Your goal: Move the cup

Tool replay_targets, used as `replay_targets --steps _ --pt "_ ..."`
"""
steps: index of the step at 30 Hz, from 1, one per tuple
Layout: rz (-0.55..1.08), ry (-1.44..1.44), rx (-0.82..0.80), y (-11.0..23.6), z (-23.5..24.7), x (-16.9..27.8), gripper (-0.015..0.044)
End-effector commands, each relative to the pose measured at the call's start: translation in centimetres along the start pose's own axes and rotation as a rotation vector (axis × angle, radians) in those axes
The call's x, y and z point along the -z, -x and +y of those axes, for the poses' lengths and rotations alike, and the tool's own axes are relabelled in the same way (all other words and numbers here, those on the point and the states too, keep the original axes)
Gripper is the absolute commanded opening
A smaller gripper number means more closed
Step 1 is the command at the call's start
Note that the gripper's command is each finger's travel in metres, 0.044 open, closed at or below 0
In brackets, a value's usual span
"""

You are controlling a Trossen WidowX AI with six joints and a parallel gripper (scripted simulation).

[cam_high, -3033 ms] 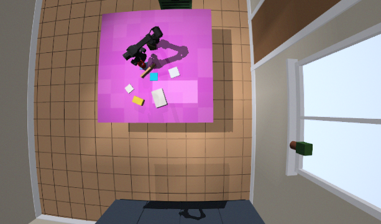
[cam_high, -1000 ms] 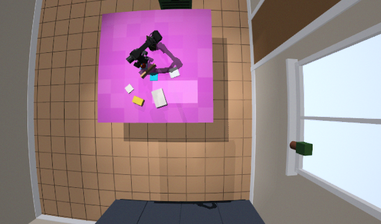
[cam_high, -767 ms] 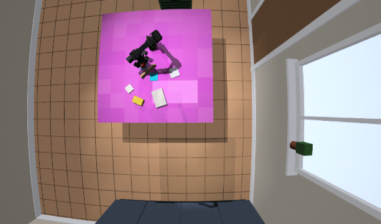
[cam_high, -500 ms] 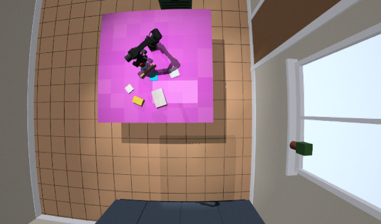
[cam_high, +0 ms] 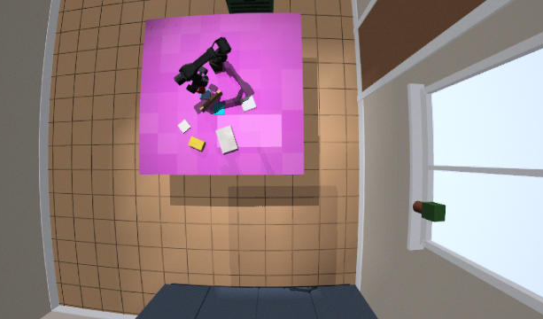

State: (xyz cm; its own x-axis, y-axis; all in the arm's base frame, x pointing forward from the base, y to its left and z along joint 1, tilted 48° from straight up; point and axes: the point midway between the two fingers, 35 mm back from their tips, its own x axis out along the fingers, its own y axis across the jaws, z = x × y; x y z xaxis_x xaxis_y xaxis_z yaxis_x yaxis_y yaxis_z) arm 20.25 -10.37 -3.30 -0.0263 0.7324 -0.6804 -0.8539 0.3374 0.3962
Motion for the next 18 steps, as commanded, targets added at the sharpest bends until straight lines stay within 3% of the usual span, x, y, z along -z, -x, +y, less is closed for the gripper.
replay_targets --steps 1,18 --pt "0.000 0.000 0.000 0.00 0.00 0.00 0.0000" --pt "0.000 0.000 0.000 0.01 -0.08 -0.22 0.0000"
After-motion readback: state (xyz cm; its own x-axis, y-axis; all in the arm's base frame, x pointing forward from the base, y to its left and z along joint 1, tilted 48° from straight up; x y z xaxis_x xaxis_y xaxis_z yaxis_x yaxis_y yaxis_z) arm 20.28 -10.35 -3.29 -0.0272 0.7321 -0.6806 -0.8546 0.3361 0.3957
